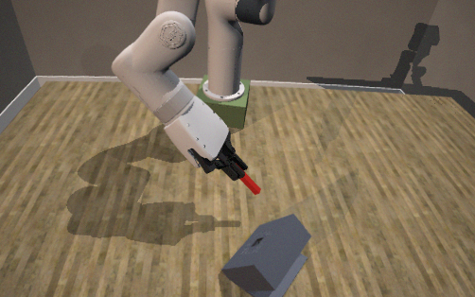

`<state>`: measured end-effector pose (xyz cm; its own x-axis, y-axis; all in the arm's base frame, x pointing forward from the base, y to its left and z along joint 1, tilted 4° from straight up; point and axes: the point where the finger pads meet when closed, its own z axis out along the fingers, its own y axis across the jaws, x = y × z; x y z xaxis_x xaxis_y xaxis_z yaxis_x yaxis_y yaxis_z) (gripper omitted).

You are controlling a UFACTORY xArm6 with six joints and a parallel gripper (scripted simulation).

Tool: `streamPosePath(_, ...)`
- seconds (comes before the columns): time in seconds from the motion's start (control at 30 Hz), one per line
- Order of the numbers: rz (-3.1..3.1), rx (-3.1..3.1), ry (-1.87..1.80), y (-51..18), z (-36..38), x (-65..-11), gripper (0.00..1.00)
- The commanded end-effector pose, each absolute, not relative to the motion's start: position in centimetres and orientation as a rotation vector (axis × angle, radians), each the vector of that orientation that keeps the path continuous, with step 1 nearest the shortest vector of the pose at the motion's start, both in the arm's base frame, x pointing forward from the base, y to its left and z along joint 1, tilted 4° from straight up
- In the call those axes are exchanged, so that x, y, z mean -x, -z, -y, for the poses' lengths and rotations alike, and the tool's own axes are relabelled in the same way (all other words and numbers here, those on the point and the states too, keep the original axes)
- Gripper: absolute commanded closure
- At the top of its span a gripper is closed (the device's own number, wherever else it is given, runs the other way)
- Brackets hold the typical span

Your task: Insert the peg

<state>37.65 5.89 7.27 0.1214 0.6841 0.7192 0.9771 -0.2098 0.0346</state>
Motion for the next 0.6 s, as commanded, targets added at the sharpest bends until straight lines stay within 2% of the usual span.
streamPosePath(0.0, 1.566, 1.972, 0.899, -7.5, -5.4, -38.1, 1.00)
streamPosePath(0.57, 1.383, 2.047, 1.059, -8.4, -3.1, -40.0, 1.00)
